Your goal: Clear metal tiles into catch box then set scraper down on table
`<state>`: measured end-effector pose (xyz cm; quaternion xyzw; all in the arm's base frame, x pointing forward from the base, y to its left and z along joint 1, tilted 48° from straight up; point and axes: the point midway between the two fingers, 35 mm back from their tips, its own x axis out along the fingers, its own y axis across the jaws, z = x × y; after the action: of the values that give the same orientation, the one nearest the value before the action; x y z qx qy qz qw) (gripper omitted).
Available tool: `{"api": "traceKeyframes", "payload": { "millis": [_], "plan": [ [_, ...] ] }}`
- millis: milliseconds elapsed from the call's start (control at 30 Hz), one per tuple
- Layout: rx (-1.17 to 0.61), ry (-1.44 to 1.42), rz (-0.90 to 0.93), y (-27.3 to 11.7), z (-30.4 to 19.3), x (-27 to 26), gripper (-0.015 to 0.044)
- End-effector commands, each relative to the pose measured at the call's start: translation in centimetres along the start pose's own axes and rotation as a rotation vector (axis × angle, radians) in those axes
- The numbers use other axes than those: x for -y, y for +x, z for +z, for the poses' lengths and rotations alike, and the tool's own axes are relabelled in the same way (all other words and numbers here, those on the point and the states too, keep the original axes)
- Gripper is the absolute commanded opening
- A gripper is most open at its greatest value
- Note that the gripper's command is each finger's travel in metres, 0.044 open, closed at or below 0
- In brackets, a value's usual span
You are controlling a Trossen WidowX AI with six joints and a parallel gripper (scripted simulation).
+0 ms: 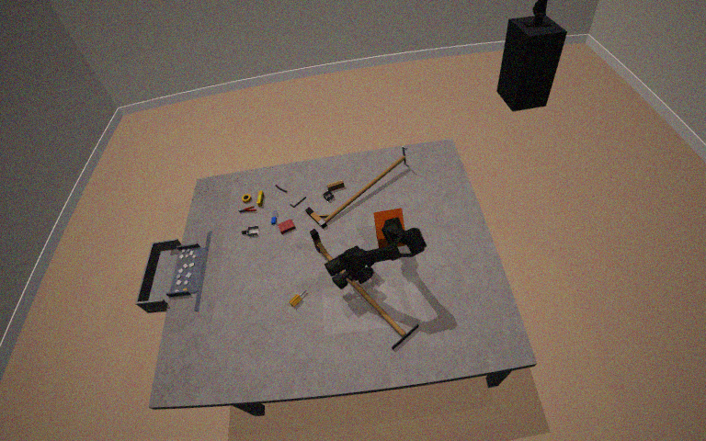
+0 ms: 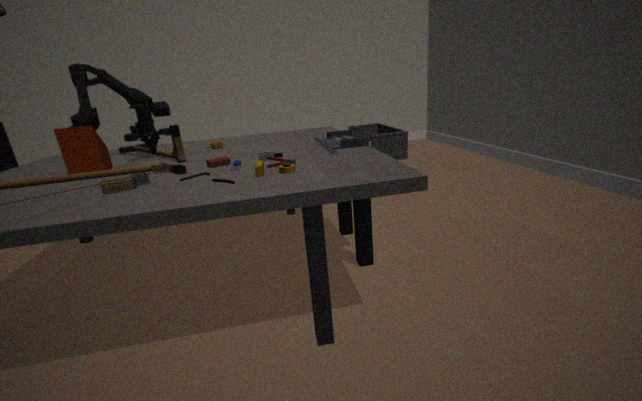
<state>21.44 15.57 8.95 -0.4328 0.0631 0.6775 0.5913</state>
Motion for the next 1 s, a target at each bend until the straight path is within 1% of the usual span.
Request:
{"api": "traceKeyframes", "payload": {
  "millis": [0,967],
  "plan": [
    [-0.003,0.007,0.006,0.1,-0.1,0.3,0.0000],
    [-0.002,0.006,0.004,0.2,-0.1,3.2,0.0000]
  ]
}}
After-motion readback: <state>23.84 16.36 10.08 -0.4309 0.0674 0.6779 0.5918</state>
